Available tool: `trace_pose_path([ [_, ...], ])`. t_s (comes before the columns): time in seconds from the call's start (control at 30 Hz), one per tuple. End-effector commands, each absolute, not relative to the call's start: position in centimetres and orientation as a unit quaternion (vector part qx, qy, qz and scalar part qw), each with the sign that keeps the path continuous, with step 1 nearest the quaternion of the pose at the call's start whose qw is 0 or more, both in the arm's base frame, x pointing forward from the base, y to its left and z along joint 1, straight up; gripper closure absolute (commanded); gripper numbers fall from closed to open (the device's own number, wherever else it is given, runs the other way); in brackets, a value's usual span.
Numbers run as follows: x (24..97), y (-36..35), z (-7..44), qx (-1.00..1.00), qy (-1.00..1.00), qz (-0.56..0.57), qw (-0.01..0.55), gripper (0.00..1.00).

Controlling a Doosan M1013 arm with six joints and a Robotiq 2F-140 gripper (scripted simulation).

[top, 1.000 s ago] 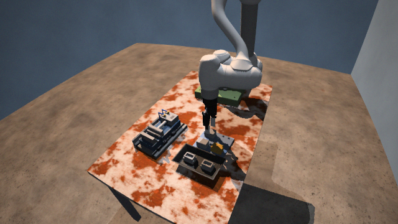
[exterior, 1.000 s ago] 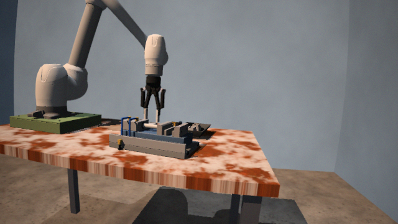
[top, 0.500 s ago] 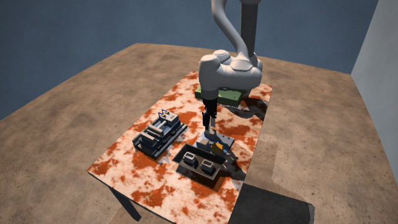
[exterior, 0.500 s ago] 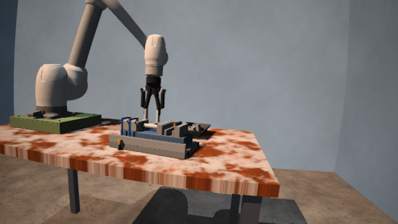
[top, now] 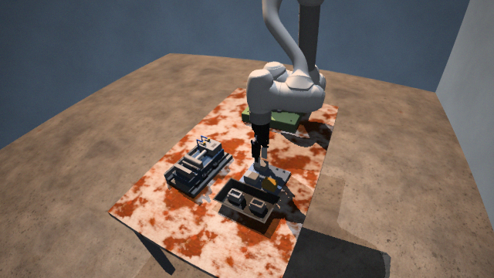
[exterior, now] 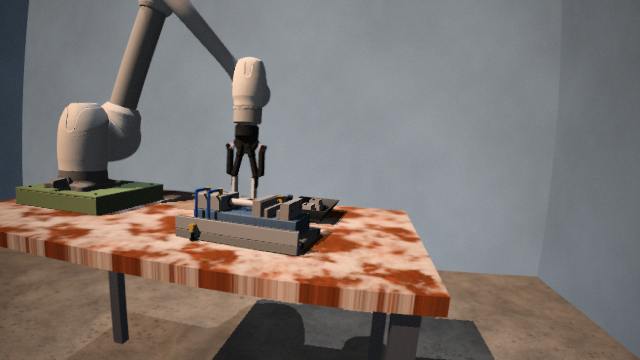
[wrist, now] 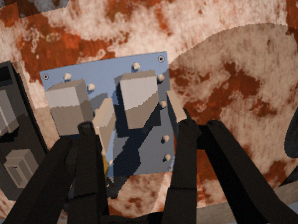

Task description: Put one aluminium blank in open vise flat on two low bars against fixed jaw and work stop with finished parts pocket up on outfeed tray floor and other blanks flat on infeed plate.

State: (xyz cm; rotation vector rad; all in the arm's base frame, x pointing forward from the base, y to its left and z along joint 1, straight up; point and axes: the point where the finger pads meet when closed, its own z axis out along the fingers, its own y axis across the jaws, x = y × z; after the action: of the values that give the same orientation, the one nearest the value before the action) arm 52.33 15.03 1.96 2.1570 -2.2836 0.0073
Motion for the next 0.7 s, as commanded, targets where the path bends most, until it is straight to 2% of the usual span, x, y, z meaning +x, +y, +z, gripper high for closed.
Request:
trace_pose_path([
  [0.0,52.04,15.14,1.39,0.688,-0.726,0.001,0.003,0.6],
  [0.67,52.04,15.14,0.68,0.688,-0.726,0.001,0.003,0.6],
])
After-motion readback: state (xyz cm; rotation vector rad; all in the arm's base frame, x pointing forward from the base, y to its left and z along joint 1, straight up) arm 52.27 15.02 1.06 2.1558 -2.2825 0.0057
